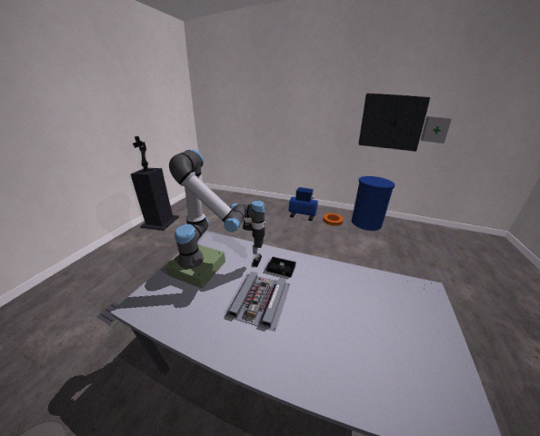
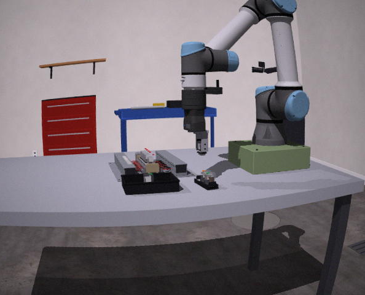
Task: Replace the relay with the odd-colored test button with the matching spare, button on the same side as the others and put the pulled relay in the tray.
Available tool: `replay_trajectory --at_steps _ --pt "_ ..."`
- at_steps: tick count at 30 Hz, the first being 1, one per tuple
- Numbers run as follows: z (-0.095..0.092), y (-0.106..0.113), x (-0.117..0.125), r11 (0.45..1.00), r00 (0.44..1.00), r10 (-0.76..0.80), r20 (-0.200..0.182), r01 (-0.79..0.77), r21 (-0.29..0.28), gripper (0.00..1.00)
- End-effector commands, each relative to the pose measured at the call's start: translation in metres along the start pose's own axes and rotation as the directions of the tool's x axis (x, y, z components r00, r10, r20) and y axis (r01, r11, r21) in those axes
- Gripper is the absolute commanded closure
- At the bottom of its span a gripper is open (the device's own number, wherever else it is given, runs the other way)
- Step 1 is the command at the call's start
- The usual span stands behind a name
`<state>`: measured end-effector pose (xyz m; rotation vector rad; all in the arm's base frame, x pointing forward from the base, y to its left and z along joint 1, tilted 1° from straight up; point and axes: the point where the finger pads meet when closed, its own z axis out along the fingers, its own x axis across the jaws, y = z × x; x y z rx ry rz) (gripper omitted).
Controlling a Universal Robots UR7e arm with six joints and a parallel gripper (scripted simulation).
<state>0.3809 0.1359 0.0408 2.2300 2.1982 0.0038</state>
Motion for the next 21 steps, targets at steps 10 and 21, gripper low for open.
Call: replay_trajectory --at_steps 10,21 --pt "-0.0004 0.0004 0.0002 0.99 0.99 -0.143 -0.002 0.143 -0.002 1.0" --pt "-0.0004 0.0003 0.0001 0.934 0.934 -0.357 -0.001 0.357 -0.002 1.0"
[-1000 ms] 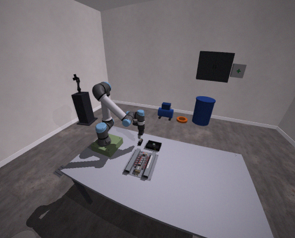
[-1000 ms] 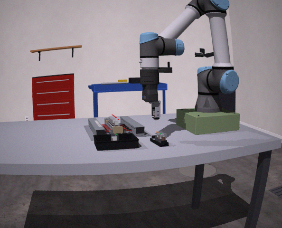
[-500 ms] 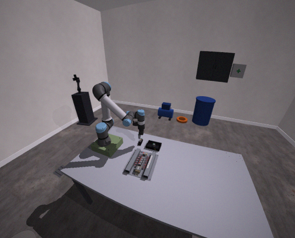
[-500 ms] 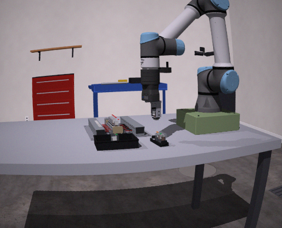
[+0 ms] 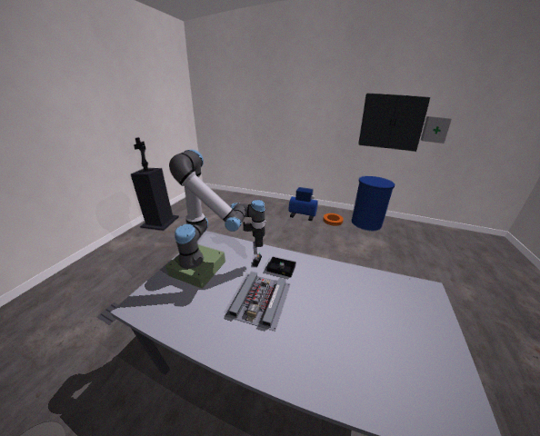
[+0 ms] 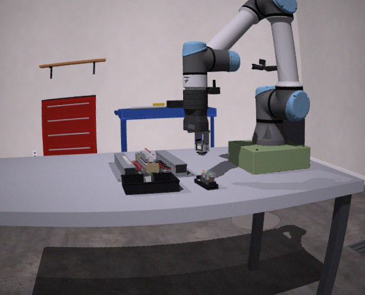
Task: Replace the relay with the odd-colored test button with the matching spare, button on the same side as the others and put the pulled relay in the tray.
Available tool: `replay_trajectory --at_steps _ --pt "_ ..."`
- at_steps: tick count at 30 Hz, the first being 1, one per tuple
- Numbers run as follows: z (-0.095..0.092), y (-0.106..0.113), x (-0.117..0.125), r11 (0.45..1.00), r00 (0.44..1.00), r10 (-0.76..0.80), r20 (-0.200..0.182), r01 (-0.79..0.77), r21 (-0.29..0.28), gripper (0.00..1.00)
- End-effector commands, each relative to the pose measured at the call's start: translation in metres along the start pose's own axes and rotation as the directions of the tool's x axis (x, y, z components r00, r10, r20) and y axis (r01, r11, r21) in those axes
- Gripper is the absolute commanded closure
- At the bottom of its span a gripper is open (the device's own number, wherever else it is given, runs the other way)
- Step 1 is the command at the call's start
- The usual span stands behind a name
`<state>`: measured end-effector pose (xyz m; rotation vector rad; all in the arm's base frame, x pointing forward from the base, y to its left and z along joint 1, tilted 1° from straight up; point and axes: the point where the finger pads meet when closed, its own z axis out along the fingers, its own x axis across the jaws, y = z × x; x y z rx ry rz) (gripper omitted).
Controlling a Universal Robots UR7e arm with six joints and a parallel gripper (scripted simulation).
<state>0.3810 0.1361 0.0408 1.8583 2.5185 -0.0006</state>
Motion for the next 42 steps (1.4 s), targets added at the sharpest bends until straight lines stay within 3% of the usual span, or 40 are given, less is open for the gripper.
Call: replay_trajectory --at_steps 1,7,12,24,29,42 --pt "-0.0004 0.0002 -0.0002 0.999 0.999 -0.051 -0.003 0.051 -0.002 1.0" --pt "-0.0004 0.0002 -0.0002 0.999 0.999 -0.051 -0.003 0.051 -0.002 1.0" --pt "-0.0004 0.0002 -0.0002 0.963 0.963 -0.27 -0.003 0.27 -0.003 1.0" --pt "-0.0004 0.0002 -0.0002 0.963 0.963 -0.27 -0.003 0.27 -0.003 1.0" --pt "-0.0004 0.0002 -0.0002 0.931 0.931 -0.365 -0.003 0.365 -0.003 1.0" --pt "-0.0004 0.0002 -0.0002 0.915 0.915 -0.404 -0.002 0.404 -0.003 1.0"
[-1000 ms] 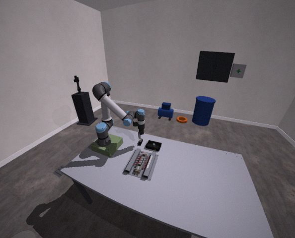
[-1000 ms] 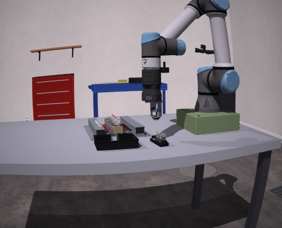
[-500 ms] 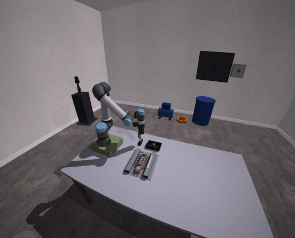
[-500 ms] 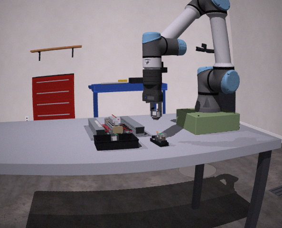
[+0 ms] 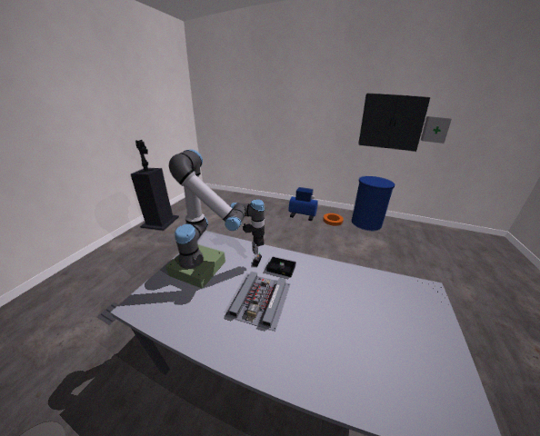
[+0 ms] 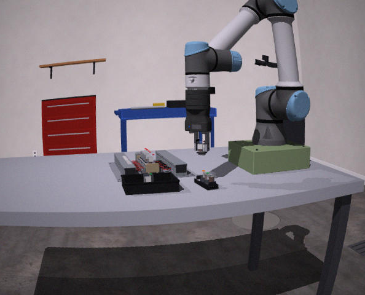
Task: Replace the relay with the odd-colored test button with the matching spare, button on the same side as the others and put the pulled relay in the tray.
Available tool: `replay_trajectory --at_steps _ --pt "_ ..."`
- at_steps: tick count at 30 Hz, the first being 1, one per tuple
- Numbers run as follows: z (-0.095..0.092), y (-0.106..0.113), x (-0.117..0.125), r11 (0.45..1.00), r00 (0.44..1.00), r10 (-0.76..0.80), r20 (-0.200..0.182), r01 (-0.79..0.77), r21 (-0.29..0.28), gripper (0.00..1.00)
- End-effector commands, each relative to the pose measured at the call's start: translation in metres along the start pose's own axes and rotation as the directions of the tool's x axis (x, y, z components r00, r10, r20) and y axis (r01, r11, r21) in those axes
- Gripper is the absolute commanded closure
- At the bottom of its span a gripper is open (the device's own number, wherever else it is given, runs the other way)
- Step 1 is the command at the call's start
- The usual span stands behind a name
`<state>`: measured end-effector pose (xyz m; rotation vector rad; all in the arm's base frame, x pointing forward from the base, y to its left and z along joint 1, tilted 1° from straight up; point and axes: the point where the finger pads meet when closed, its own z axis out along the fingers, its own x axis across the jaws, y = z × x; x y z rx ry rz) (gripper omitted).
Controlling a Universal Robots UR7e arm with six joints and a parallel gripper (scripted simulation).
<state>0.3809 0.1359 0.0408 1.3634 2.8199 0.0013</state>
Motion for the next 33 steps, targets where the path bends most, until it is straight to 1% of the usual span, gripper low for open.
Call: replay_trajectory --at_steps 1,4,16,18,21,33 --pt "-0.0004 0.0004 -0.0002 0.996 0.996 -0.091 0.001 0.091 -0.001 1.0" --pt "-0.0004 0.0004 -0.0002 0.974 0.974 -0.227 0.001 0.227 -0.001 1.0" --pt "-0.0004 0.0004 -0.0002 0.974 0.974 -0.227 0.001 0.227 -0.001 1.0" --pt "-0.0004 0.0004 -0.0002 0.951 0.951 -0.308 0.002 0.308 0.0 1.0" --pt "-0.0004 0.0004 -0.0002 0.9 0.9 -0.436 0.001 0.436 0.0 1.0" --pt "-0.0004 0.0004 -0.0002 0.9 0.9 -0.436 0.001 0.436 0.0 1.0"
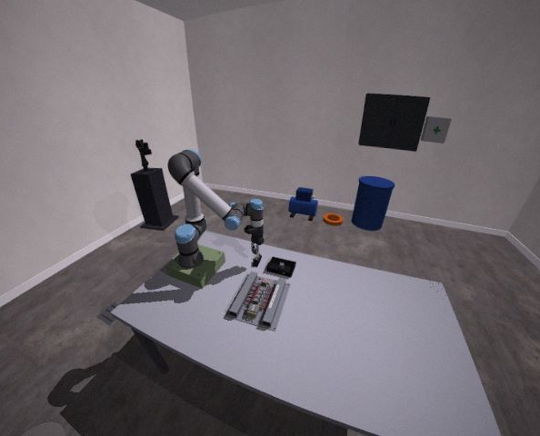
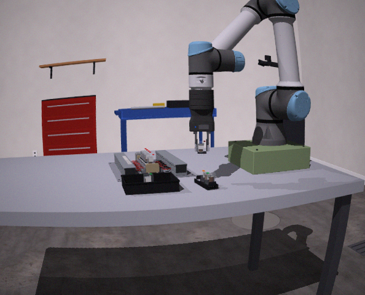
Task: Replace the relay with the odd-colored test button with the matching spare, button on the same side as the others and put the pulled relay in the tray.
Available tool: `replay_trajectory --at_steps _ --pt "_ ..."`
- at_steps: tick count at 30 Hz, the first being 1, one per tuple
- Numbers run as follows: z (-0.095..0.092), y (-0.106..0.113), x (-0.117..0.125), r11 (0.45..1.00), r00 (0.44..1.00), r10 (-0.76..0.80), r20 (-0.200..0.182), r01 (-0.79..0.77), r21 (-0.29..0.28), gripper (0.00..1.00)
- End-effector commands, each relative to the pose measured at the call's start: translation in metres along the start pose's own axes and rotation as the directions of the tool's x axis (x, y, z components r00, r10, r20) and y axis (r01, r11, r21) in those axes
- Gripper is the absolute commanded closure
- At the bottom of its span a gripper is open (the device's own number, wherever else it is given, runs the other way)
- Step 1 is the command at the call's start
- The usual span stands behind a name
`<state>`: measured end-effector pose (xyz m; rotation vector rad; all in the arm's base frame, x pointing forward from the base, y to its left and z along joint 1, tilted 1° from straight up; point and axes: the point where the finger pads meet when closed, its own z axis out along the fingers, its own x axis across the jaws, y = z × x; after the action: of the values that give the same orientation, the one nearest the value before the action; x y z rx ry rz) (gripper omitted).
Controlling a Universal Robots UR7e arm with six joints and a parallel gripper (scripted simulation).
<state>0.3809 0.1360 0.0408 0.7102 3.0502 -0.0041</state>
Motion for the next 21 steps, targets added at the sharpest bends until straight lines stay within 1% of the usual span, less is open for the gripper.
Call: replay_trajectory --at_steps 1,5,17,21 --pt "-0.0004 0.0002 -0.0004 0.999 0.999 -0.046 0.001 0.046 -0.001 1.0" --pt "-0.0004 0.0002 -0.0004 0.974 0.974 -0.228 0.001 0.228 -0.002 1.0" --pt "-0.0004 0.0002 -0.0004 0.974 0.974 -0.228 0.001 0.228 -0.002 1.0" --pt "-0.0004 0.0002 -0.0004 0.953 0.953 -0.303 0.001 0.303 -0.002 1.0"
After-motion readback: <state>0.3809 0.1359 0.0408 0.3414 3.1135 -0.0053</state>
